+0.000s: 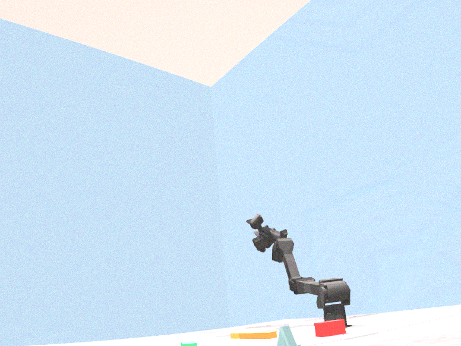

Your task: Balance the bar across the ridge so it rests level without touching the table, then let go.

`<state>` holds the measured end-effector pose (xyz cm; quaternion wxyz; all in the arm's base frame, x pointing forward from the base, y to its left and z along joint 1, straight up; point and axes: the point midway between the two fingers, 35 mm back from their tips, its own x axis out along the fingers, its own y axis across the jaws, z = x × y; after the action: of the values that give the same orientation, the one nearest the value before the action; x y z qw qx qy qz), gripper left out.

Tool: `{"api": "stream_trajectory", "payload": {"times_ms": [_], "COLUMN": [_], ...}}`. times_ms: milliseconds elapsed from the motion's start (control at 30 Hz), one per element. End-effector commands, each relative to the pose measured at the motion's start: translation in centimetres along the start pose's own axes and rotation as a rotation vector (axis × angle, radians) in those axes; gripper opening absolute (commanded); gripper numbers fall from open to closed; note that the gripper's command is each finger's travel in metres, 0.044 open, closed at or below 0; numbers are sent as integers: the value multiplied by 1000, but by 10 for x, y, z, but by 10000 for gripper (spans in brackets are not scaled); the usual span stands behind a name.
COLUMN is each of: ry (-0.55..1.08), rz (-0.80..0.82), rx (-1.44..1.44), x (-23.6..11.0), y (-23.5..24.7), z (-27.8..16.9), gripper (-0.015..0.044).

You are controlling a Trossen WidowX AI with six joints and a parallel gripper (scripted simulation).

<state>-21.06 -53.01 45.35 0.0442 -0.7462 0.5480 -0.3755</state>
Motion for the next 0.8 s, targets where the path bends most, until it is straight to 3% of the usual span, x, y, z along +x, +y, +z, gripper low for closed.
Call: {"api": "stream_trajectory", "payload": {"times_ms": [0,100,533,767], "ry": [3,43,394,467], "rz": [-3,-49,-217,-288], "rx": [-6,-89,-430,-580], "x": [0,-8,-80,-103], "y": [-1,-19,-152,-197], "z": [-2,-28,-180,-198], "gripper": [374,315,315,315]}}
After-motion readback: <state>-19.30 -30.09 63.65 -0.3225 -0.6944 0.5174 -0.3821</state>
